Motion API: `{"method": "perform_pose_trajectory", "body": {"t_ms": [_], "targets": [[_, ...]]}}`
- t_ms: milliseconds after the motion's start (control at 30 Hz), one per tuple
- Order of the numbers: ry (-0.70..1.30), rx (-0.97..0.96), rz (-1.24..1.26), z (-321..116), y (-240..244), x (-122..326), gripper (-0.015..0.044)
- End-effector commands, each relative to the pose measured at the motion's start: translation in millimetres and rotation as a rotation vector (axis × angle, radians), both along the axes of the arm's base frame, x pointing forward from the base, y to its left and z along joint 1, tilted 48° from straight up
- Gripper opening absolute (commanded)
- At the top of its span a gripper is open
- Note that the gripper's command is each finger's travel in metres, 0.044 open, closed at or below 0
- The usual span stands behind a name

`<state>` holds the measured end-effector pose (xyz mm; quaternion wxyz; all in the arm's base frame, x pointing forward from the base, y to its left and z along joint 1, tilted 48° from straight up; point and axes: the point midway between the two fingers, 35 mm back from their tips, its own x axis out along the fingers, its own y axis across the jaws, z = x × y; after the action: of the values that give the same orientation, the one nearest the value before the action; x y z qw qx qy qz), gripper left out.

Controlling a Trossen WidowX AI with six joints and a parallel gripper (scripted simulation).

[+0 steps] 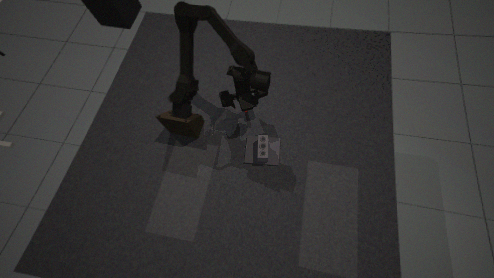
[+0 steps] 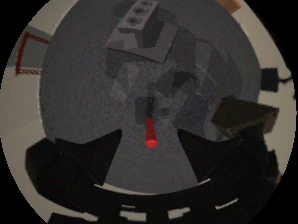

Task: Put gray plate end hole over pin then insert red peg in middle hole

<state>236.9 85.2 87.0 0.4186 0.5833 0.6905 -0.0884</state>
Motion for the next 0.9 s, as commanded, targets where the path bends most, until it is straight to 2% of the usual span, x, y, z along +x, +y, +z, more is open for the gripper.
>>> {"method": "perform_pose_trajectory", "body": {"t_ms": [0,233,733,867], "targets": [[0.006,0.008,-0.004,-4.1,5.7,-1.2,0.044],[0.006,0.01,-0.003,-9.5,12.7,-1.8,0.044],[0.006,0.01,-0.003,-9.5,12.7,-1.8,0.0046],[0.006,0.01,-0.003,-9.5,12.7,-1.8,0.002]]}}
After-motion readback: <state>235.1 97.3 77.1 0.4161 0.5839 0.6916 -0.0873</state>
